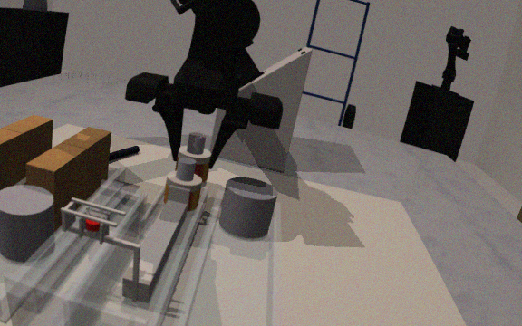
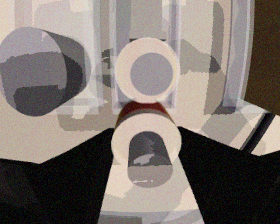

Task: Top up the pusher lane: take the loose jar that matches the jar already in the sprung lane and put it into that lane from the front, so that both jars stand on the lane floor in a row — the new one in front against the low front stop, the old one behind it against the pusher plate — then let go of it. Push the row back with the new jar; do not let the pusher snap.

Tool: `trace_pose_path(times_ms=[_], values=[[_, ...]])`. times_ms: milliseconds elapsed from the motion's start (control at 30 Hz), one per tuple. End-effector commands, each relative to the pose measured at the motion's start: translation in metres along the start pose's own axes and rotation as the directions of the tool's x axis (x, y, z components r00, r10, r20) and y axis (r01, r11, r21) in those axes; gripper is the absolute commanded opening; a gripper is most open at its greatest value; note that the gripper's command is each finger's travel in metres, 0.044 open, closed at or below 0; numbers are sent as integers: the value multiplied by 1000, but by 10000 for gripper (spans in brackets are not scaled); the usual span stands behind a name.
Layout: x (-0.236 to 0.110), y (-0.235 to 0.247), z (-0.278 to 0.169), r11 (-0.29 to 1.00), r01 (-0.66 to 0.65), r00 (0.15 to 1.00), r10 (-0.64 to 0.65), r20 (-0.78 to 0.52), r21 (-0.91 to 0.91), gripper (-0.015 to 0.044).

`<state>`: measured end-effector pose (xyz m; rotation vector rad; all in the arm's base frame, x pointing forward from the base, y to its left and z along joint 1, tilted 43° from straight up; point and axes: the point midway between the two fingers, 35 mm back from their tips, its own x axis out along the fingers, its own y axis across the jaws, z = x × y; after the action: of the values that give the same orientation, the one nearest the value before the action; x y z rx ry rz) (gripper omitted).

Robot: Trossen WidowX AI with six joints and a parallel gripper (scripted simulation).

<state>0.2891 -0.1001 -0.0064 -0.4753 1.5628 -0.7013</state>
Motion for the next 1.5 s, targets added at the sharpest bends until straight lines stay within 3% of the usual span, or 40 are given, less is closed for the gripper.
trace_pose_path(times_ms=[0, 1467], values=[[-2, -2, 7, 1000, 4, 1000, -4, 16, 10, 0], [-4, -4, 27, 1000, 4, 1000, -4, 17, 11, 0]])
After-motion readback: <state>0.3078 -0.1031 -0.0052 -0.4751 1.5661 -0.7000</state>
